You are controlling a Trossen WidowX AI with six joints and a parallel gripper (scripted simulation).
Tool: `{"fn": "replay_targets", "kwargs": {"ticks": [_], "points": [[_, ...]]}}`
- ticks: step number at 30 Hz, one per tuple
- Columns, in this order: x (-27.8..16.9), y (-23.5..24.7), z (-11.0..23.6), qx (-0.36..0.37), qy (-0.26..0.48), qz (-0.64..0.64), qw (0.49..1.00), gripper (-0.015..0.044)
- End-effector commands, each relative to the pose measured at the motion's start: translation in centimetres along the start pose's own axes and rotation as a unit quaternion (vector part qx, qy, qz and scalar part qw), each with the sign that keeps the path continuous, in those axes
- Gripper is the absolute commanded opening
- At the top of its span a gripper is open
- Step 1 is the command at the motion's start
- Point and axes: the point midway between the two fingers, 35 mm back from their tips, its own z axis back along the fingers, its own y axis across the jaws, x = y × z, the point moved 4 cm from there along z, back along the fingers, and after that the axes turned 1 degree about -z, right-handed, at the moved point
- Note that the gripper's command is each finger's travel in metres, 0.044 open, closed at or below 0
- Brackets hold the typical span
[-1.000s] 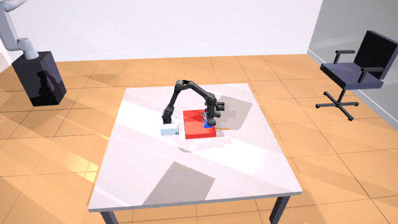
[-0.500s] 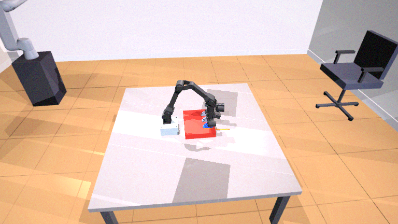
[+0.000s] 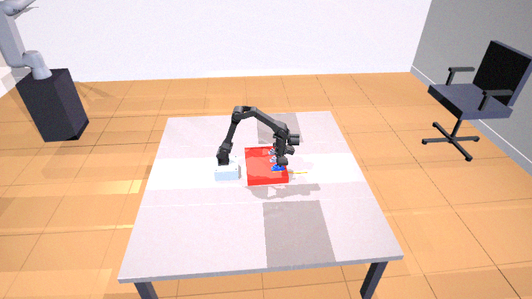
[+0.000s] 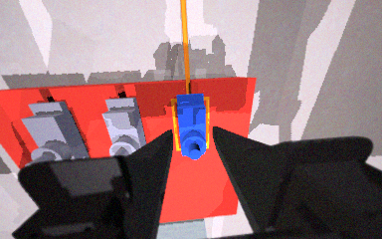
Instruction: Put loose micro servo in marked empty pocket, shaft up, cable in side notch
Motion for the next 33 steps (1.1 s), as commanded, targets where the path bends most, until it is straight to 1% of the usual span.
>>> {"fn": "replay_targets", "kwargs": {"ticks": [1,2,6,11,12,15,23,26,30,33], "points": [[-0.1,0.0,0.9,0.000,-0.003,-0.001,1.000,0.0188],[0.0,0.0,0.9,0.000,-0.003,-0.001,1.000,0.0188],[-1.6,-0.2,2.1,-0.001,-0.005,0.000,1.000,0.0292],[-6.4,-0.4,5.2,-0.001,-0.001,-0.001,1.000,0.0424],[-7.5,-0.4,5.8,-0.001,-0.001,-0.001,1.000,0.0440],[-10.2,-0.3,6.9,0.000,0.001,-0.001,1.000,0.0440],[-10.4,-0.3,7.2,0.000,0.001,-0.001,1.000,0.0440],[-10.3,-0.3,8.8,-0.001,-0.001,-0.002,1.000,0.0440],[-10.5,-0.2,12.1,-0.003,-0.007,-0.003,1.000,0.0440],[-10.5,-0.2,12.3,-0.003,-0.007,-0.003,1.000,0.0440]]}}
